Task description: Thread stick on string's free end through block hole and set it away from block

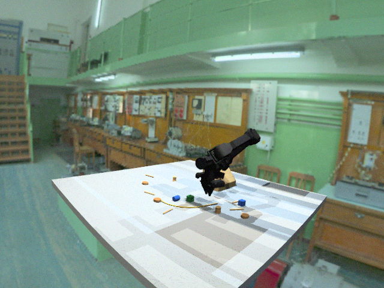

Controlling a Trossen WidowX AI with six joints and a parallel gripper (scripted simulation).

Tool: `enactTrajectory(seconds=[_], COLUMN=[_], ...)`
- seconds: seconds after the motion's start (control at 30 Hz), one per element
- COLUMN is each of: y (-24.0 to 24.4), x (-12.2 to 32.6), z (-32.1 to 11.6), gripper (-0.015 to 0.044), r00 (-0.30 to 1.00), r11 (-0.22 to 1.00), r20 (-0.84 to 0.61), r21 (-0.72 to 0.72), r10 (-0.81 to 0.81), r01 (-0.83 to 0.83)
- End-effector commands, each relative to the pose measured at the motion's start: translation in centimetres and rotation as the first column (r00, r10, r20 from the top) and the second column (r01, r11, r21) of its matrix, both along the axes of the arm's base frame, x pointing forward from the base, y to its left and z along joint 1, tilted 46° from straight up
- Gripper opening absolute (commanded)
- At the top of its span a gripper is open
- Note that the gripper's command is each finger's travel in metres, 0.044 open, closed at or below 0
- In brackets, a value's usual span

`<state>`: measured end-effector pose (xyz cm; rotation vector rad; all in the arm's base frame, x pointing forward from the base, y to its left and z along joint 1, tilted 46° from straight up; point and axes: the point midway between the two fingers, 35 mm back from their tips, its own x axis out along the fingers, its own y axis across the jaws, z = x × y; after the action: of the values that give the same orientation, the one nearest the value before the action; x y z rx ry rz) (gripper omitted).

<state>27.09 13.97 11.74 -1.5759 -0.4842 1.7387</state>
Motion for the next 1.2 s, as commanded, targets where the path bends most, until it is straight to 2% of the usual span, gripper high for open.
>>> enactTrajectory(seconds=[0.0,1.17], y=[0.0,3.9], x=[-0.1,0.0], z=[0.0,-3.6], gripper=[0.0124,0.0124], r00=[1.000,1.000], r11=[1.000,1.000], r20=[-0.001,-0.001], r21=[0.003,0.004], r10=[0.004,0.004], r01=[-0.004,-0.004])
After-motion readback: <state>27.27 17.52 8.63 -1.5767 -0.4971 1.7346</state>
